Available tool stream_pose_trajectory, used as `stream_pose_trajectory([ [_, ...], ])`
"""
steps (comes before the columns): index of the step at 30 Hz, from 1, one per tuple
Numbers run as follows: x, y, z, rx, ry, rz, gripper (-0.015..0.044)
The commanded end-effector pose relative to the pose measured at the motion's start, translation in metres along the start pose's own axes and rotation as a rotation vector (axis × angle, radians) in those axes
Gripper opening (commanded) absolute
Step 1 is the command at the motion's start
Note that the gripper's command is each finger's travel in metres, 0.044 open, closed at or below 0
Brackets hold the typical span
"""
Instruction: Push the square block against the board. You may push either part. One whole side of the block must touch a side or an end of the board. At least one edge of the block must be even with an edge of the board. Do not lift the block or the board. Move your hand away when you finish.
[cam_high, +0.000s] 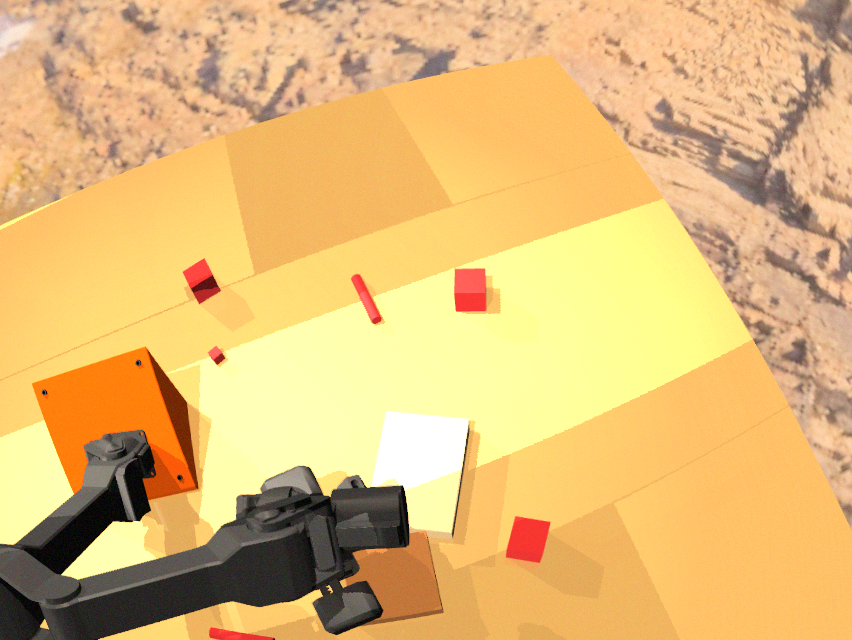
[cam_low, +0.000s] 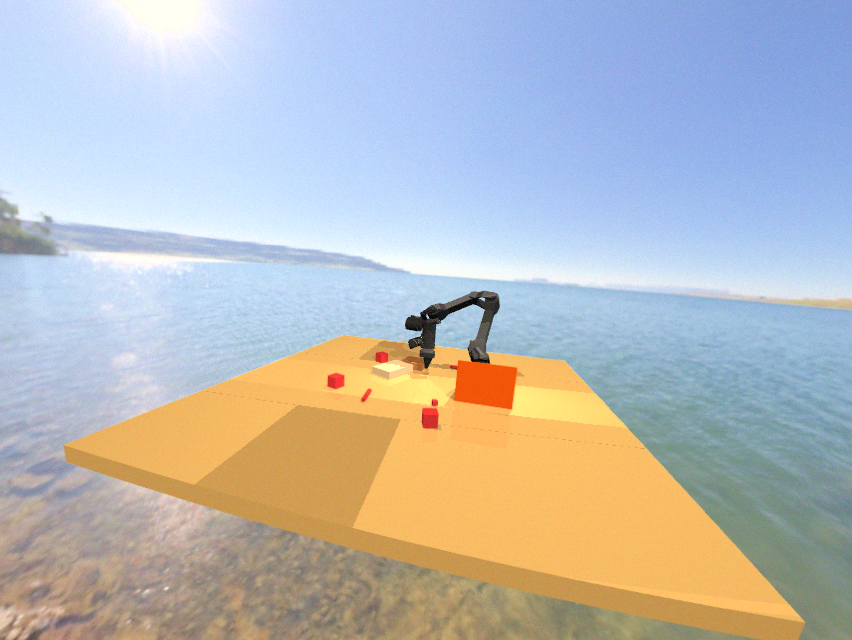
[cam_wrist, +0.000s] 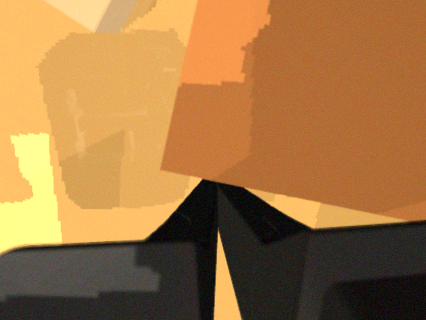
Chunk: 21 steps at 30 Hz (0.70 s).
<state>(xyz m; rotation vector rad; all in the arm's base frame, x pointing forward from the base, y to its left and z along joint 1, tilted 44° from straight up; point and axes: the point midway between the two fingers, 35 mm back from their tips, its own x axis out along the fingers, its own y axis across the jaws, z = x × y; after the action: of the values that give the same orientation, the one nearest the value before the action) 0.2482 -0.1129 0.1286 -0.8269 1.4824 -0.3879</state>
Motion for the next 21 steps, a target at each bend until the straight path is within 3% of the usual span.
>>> stream_pose_trajectory([
  [1, 0.0, -0.002, 0.005, 0.008, -0.001, -0.004, 0.0],
  [21, 0.0, -0.007, 0.018, 0.008, -0.001, -0.005, 0.0],
])
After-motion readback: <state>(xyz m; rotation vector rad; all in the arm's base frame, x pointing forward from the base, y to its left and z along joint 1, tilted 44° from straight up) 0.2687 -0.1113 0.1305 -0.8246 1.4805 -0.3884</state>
